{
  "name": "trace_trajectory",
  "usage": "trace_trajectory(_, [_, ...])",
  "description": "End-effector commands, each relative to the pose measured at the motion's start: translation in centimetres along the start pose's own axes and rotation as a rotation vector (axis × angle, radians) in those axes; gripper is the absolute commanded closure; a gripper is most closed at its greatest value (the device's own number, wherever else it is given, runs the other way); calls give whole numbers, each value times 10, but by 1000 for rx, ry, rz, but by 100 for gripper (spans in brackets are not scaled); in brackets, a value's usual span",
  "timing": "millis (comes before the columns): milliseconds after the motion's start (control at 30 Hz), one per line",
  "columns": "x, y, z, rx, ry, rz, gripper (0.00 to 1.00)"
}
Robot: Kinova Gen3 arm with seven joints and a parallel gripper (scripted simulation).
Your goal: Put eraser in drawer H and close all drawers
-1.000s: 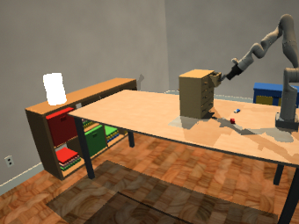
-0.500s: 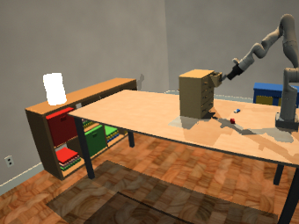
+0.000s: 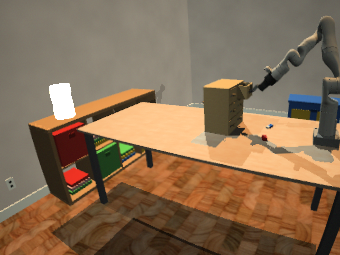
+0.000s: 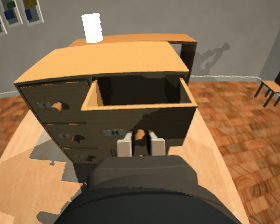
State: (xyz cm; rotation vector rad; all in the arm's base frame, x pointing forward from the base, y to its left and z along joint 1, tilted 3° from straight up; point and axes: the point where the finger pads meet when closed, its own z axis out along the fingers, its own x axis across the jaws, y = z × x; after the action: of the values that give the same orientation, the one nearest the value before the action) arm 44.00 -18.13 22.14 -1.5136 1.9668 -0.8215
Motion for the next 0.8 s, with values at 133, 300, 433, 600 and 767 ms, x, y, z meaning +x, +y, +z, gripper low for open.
trace_trajectory(133, [0,-1,0,2,1,0,45])
trace_trajectory(300, [0,-1,0,2,1,0,33])
trace_trajectory(433, [0,-1,0,2,1,0,33])
trace_trajectory(600, [0,0,-1,2,1,0,33])
trace_trajectory(767, [0,13,-14,2,1,0,33])
